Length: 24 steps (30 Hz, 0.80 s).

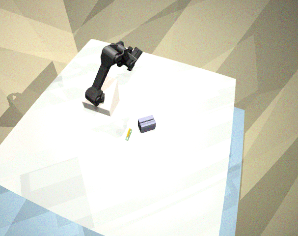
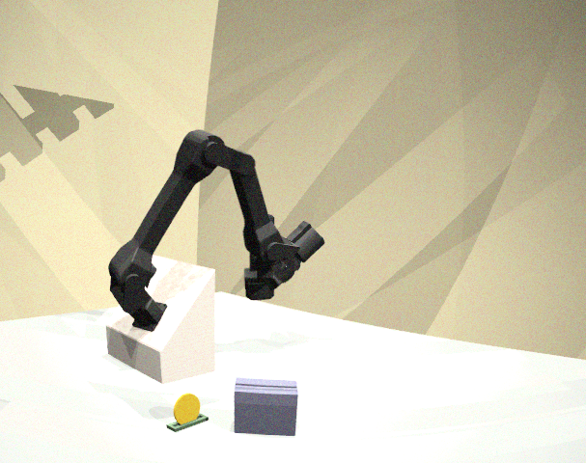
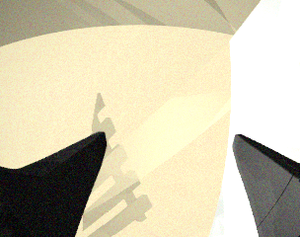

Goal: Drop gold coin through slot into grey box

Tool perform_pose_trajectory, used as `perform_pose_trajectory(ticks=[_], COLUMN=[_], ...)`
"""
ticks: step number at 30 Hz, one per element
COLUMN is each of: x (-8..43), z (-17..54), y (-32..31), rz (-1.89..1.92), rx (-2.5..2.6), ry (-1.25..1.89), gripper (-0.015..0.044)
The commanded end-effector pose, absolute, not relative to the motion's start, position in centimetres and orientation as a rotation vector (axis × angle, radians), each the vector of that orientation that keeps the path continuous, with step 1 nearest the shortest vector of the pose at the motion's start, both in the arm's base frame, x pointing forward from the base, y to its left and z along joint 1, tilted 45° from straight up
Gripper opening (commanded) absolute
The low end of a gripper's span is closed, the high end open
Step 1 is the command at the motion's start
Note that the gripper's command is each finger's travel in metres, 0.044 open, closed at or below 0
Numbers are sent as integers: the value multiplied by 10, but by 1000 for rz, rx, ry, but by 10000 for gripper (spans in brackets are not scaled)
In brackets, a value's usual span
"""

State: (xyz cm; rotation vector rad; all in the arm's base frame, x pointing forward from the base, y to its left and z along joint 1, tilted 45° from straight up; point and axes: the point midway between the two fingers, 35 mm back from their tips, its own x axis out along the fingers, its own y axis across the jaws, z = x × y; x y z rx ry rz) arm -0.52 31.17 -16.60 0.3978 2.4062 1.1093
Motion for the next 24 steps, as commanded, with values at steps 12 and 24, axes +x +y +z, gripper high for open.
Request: perform_pose_trajectory(ticks=[12, 24], x=[119, 235], z=[-147, -81], y=[298, 185], rz=[1070, 896], rx=[16, -617], ry=[1856, 1558], gripper=[161, 161])
